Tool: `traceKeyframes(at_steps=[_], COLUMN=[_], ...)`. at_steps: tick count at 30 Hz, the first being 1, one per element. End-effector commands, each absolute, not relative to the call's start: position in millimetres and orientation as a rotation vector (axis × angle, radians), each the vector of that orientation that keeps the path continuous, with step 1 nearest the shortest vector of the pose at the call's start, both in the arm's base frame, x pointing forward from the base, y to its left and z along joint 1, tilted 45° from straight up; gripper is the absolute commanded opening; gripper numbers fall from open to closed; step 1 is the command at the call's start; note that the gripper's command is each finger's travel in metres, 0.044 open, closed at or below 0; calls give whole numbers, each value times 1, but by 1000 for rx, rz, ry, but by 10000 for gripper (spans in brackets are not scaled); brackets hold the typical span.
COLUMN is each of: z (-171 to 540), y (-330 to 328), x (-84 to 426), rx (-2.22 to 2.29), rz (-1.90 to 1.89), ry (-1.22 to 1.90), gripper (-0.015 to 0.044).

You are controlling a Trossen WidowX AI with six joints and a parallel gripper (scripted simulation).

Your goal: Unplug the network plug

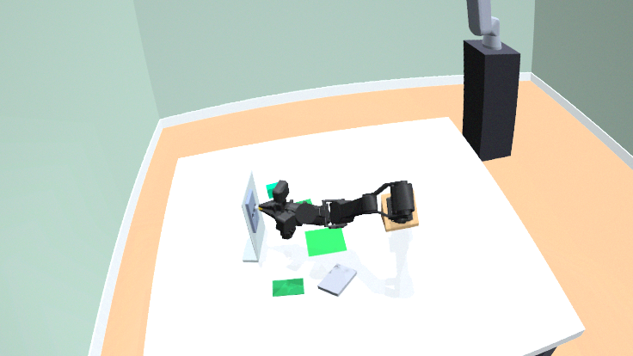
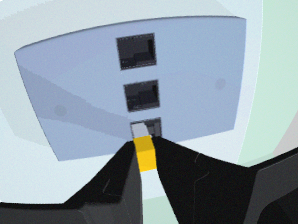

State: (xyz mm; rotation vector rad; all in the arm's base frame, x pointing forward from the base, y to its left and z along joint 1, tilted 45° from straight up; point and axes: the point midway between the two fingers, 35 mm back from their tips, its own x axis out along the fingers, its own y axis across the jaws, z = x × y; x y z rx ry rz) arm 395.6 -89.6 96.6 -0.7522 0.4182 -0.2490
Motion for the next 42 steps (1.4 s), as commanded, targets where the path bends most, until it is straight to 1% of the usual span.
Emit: traceKeyframes(at_steps=[1, 42], z=[97, 97], y=[-88, -85], x=[391, 366], rx=[-757, -757], rz=[-246, -245], ry=[418, 419], gripper=[0, 0])
